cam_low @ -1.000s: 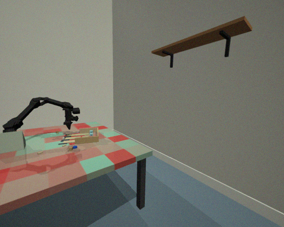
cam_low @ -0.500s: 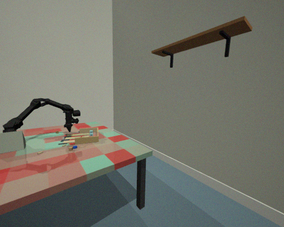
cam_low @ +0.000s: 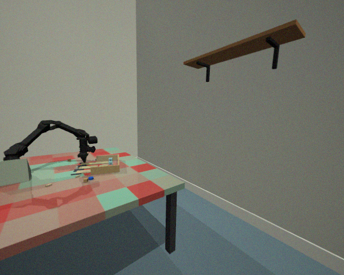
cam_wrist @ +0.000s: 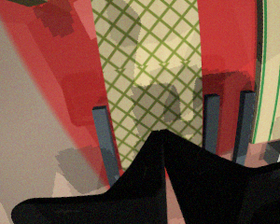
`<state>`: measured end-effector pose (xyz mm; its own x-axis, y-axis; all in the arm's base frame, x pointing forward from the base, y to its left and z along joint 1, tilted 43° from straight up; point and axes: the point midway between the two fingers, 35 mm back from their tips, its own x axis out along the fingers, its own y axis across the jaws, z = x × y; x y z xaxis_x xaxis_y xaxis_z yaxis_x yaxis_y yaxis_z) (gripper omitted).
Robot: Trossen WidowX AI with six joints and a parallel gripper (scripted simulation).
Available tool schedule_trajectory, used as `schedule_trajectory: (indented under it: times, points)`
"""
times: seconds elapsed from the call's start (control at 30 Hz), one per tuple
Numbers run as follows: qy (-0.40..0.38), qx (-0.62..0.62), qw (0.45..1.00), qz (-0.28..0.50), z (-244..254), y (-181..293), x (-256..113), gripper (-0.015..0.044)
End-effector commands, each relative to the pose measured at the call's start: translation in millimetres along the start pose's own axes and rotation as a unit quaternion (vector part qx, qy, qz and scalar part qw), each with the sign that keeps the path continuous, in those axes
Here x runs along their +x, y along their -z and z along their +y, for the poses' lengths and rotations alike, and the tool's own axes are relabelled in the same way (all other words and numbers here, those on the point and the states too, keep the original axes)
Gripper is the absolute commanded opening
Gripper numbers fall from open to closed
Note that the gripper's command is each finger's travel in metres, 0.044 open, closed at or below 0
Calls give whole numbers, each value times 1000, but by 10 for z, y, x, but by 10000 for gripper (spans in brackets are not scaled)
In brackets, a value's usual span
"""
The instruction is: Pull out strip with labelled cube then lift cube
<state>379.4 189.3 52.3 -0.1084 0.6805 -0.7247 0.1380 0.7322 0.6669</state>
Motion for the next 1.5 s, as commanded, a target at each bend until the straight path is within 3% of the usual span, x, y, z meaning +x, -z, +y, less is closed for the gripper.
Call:
schedule_trajectory:
  times: [0.0,1.47]
  points:
    - [1,3,1000,1,-11,8,69,0]
    - [0,3,1000,1,-7,7,118,0]
